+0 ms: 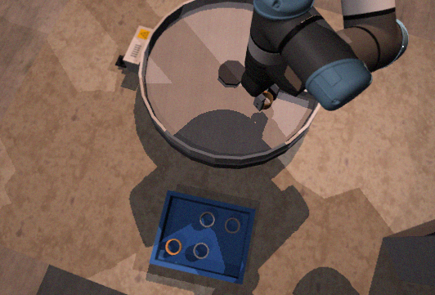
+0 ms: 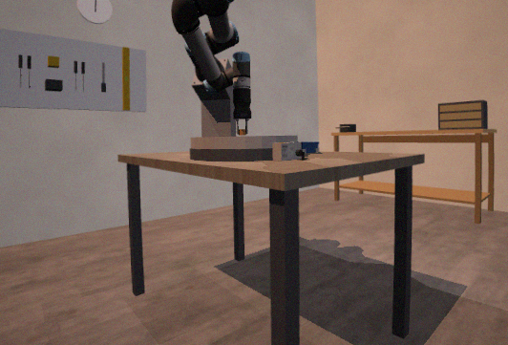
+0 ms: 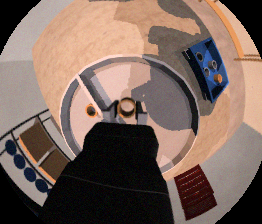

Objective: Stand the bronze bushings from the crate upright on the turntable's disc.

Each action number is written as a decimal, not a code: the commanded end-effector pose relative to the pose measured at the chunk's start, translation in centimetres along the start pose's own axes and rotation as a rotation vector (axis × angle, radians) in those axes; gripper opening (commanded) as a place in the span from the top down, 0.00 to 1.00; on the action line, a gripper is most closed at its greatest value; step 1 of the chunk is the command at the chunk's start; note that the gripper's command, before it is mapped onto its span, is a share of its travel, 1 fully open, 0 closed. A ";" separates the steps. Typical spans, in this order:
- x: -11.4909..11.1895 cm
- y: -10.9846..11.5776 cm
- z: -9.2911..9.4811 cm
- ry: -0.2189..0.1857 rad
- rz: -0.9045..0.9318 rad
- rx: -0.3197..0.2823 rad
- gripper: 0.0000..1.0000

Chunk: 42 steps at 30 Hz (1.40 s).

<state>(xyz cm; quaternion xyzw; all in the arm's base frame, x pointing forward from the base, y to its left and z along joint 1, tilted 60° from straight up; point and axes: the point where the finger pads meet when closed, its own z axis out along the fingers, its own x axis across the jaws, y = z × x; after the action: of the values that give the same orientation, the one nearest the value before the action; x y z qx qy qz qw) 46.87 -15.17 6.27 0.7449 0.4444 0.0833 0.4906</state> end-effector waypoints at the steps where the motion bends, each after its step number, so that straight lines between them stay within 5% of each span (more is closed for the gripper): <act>1: 0.1 0.1 0.0 0.001 0.000 -0.002 1.00; 42: 0.0 0.1 0.9 0.000 0.001 -0.002 1.00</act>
<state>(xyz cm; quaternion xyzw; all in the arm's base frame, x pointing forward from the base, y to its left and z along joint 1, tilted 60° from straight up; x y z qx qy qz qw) 47.12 -15.38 6.03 0.7449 0.4449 0.0831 0.4902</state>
